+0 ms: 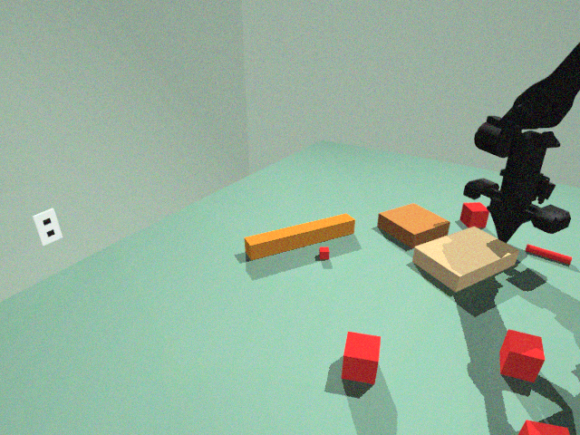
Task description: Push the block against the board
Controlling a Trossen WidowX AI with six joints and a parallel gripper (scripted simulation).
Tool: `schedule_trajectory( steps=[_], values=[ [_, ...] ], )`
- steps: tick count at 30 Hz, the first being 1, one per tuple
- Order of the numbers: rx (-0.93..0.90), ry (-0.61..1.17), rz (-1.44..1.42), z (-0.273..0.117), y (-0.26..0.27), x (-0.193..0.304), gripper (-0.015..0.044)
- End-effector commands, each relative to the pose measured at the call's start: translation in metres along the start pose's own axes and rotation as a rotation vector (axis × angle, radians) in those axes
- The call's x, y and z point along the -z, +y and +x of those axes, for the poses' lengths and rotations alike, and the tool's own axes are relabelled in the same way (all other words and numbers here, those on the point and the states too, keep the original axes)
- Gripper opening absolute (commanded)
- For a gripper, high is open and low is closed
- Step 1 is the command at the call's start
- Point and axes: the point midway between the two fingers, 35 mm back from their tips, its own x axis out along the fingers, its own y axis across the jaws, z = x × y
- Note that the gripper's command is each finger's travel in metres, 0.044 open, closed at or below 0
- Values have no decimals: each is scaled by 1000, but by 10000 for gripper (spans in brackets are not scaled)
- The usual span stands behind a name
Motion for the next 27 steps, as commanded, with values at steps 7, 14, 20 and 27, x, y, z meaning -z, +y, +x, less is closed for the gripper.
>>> schedule_trajectory(
  steps=[7,14,20,27],
  values=[
    [-5,-6,0,7,1,6,0],
    [-5,-5,0,7,2,17,0],
    [-5,-4,0,7,2,27,0],
    [-5,-4,0,7,2,38,0]
  ],
)
